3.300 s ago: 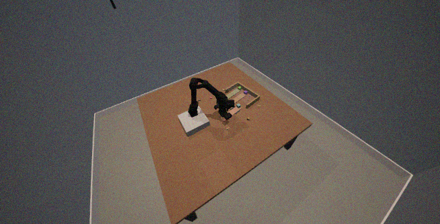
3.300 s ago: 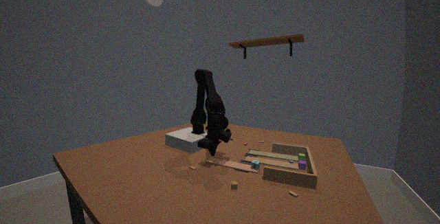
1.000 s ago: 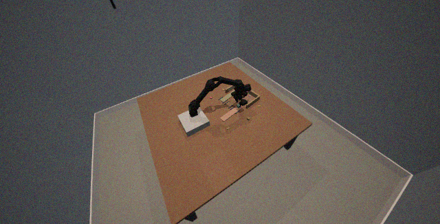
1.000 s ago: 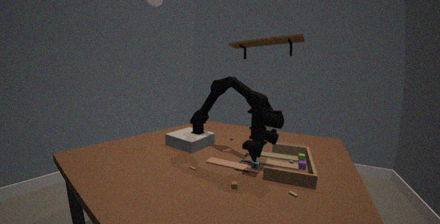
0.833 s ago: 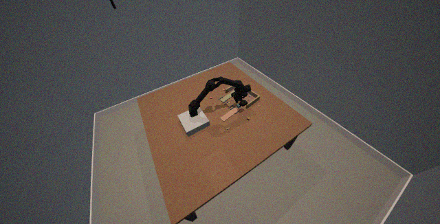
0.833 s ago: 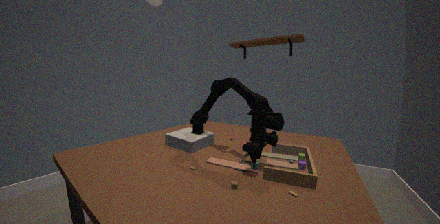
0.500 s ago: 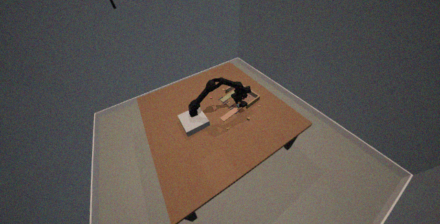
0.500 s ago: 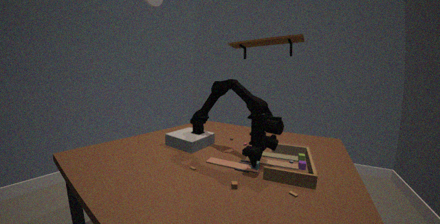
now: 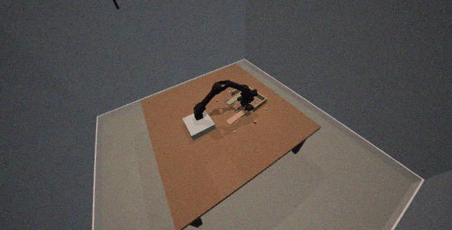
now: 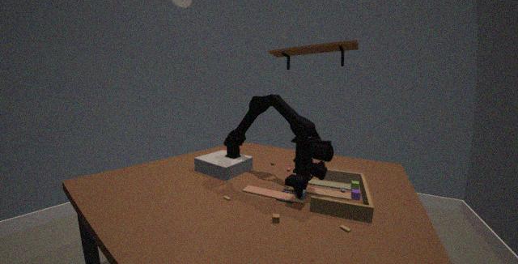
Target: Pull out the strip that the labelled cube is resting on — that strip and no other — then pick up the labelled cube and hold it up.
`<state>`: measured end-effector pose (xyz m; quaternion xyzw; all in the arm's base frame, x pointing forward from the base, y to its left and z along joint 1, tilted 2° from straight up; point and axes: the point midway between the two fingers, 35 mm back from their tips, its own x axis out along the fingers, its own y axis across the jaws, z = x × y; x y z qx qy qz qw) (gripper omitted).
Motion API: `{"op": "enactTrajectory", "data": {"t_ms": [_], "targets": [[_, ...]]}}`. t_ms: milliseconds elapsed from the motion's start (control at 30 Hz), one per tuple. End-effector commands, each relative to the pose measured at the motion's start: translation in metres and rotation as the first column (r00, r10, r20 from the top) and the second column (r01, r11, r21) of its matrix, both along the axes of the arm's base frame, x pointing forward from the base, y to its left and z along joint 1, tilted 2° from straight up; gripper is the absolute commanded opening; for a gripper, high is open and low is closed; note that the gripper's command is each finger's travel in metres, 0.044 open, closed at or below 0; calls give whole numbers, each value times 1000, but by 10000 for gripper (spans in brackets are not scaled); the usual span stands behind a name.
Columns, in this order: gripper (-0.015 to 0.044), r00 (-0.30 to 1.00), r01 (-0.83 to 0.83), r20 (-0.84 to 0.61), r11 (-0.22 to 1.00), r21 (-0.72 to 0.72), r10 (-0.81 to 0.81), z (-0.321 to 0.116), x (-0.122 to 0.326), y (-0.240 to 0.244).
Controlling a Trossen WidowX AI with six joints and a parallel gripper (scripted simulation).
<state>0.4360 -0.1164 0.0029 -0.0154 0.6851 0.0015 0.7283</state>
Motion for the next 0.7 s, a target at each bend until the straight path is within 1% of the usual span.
{"op": "enactTrajectory", "data": {"t_ms": [0, 100, 233, 667], "targets": [[118, 1000, 0, 0, 1000, 0, 0, 0, 0, 0], [98, 1000, 0, 0, 1000, 0, 0, 0, 0, 0], [0, 1000, 0, 0, 1000, 0, 0, 2, -2, 1], [0, 1000, 5, -6, 1000, -2, -5, 32, -47, 13]]}}
